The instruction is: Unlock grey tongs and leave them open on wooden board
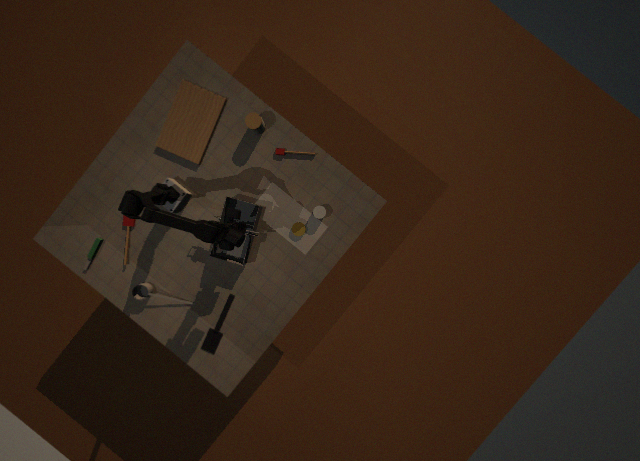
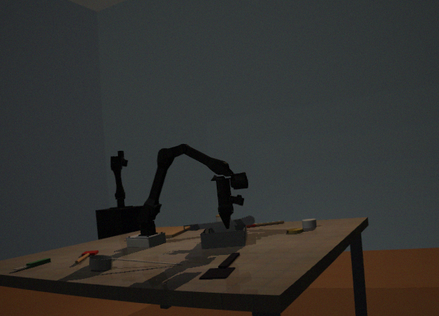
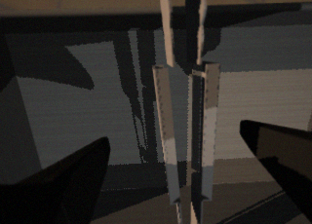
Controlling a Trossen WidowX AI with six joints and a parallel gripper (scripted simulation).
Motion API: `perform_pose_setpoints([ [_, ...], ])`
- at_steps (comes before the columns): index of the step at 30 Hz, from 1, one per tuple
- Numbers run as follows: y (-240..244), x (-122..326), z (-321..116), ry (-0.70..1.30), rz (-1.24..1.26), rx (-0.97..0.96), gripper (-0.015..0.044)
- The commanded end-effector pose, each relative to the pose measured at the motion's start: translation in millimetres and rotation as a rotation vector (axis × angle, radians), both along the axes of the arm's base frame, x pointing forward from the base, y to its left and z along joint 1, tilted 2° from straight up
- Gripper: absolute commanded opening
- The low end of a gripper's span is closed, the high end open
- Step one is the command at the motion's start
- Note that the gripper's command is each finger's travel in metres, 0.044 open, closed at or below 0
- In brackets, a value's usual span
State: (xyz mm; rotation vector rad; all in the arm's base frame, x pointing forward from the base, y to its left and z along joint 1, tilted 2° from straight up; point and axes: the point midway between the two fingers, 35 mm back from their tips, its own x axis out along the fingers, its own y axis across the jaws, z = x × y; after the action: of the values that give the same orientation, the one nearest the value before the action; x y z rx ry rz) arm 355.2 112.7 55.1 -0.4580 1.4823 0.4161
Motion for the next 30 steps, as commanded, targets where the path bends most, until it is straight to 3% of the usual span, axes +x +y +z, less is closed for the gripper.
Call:
perform_pose_setpoints([
  [1,-0.9,-2.3,-9.5,0.011,0.006,-0.003,0.0440],
  [15,-1.7,-3.1,-26.4,0.011,0.006,-0.003,0.0440],
  [27,-1.0,-1.2,-22.6,0.004,0.000,-0.001,0.0125],
  [30,-1.0,-1.2,-22.6,0.004,0.000,-0.001,0.0105],
])
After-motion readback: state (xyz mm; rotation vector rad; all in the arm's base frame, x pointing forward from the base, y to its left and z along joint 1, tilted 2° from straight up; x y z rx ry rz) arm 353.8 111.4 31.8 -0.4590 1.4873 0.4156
